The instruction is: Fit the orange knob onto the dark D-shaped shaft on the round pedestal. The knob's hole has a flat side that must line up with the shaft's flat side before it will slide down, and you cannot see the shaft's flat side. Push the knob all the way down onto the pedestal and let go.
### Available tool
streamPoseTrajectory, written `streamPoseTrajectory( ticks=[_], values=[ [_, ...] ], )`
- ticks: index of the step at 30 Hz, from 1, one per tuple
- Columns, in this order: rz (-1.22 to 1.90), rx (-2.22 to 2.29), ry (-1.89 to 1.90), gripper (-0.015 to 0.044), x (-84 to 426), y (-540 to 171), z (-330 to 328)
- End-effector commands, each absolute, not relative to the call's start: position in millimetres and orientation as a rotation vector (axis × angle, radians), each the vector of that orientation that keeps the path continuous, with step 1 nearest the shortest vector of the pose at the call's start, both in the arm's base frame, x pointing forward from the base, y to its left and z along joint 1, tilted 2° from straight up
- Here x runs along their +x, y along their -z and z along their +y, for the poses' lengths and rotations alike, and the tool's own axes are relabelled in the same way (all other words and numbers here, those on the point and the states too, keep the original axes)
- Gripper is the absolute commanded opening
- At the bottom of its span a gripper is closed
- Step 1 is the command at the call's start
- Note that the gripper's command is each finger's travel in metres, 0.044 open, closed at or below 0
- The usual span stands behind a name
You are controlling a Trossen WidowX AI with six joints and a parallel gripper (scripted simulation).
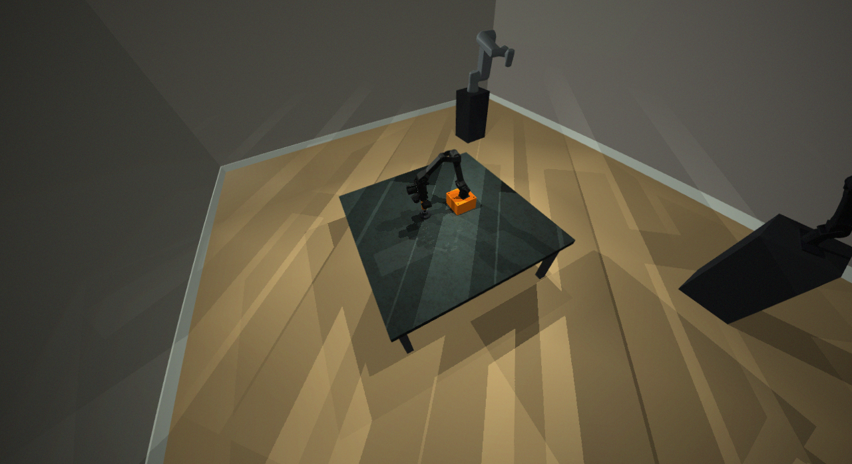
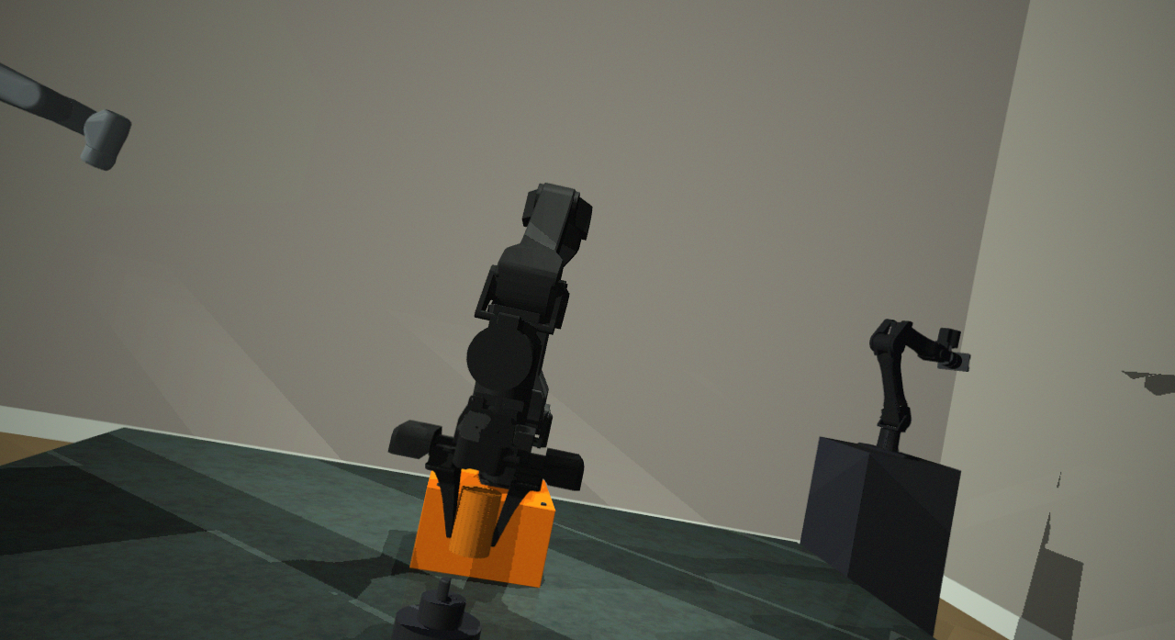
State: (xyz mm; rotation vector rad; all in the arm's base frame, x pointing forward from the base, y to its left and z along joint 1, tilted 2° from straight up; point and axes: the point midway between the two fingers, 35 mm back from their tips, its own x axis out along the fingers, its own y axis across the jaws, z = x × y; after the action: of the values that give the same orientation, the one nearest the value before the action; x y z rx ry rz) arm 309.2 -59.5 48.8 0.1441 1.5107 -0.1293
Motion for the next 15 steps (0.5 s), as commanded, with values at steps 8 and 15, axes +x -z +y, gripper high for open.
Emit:
streamPoseTrajectory(
  ticks=[8,15],
  values=[
    [1.516,0.14,0.12,0.0,304,-32,-74],
    [1.516,0.14,0.12,0.0,305,-16,-73]
  ],
)
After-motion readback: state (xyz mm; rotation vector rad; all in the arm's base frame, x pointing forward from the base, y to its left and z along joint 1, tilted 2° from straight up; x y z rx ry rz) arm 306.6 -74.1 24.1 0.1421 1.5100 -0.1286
